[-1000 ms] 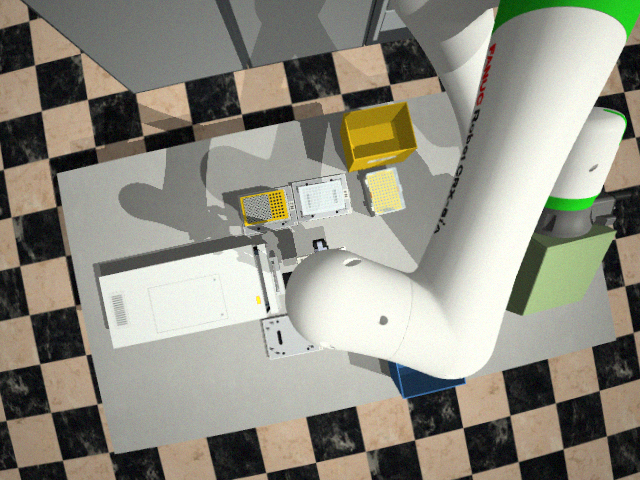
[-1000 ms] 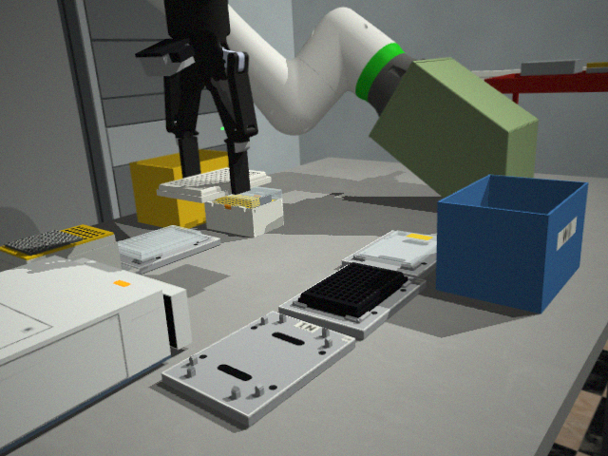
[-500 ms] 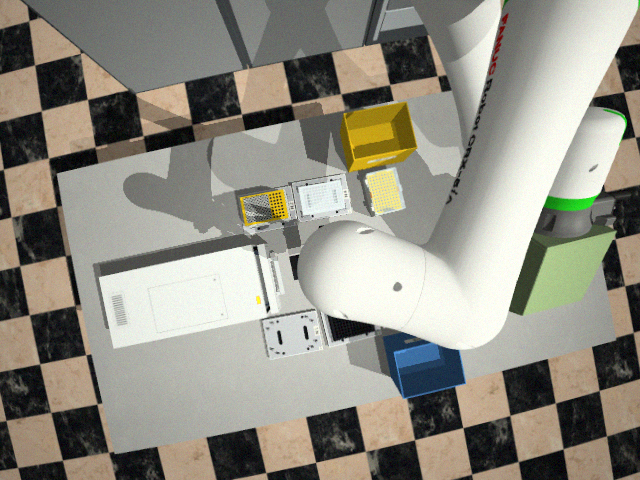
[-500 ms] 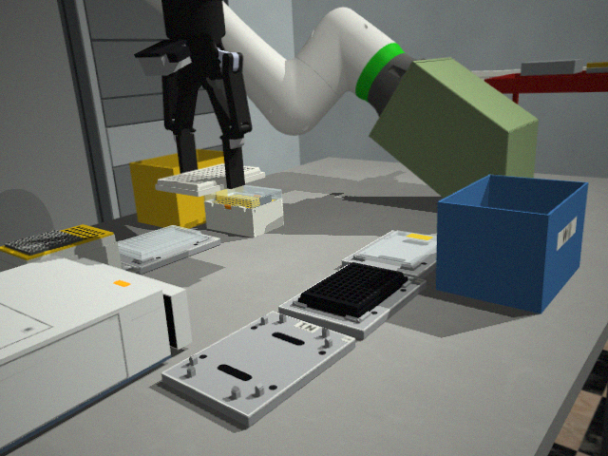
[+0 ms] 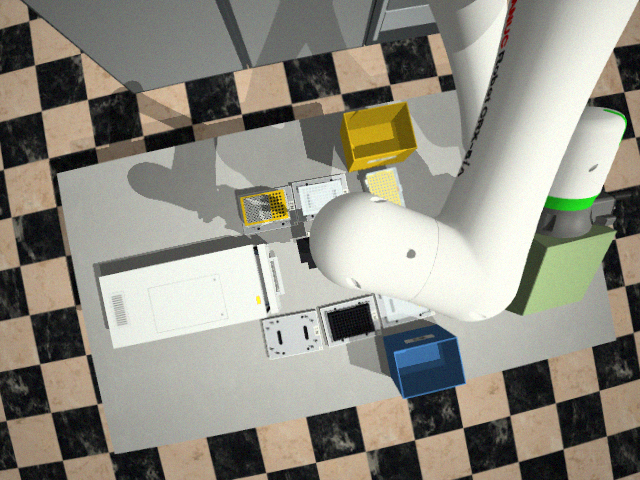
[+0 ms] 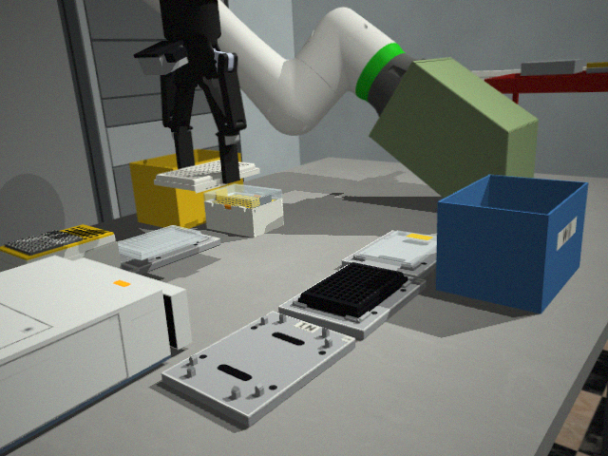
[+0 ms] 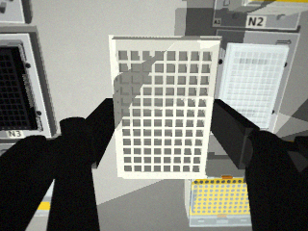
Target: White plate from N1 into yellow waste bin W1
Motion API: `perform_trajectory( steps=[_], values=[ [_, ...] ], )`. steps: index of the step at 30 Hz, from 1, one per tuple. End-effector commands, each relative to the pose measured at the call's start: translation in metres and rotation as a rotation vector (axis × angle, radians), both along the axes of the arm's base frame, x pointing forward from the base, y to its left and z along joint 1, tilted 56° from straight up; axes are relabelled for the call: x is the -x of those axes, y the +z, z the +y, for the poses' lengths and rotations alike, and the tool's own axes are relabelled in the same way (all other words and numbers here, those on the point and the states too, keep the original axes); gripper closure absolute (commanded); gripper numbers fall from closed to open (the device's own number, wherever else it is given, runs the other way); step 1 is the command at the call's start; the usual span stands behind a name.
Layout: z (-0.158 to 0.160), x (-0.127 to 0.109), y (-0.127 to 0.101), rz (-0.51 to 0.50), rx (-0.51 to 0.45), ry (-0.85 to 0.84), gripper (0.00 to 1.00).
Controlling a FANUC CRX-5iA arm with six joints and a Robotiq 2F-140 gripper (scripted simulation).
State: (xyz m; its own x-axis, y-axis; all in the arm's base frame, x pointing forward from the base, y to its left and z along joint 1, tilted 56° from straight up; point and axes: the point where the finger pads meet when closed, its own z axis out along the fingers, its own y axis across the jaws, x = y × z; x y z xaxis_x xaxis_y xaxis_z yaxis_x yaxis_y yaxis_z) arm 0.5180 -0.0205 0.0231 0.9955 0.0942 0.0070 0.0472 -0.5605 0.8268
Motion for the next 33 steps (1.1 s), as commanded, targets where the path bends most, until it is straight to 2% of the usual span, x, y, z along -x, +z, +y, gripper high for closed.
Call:
perform_trajectory(
  steps=[1, 33],
  values=[
    [-0.005, 0.006, 0.009, -0.001, -0.001, 0.002, 0.90],
    [-0.044, 0.045, 0.059, -0.001, -0.001, 0.002, 0.90]
  ],
)
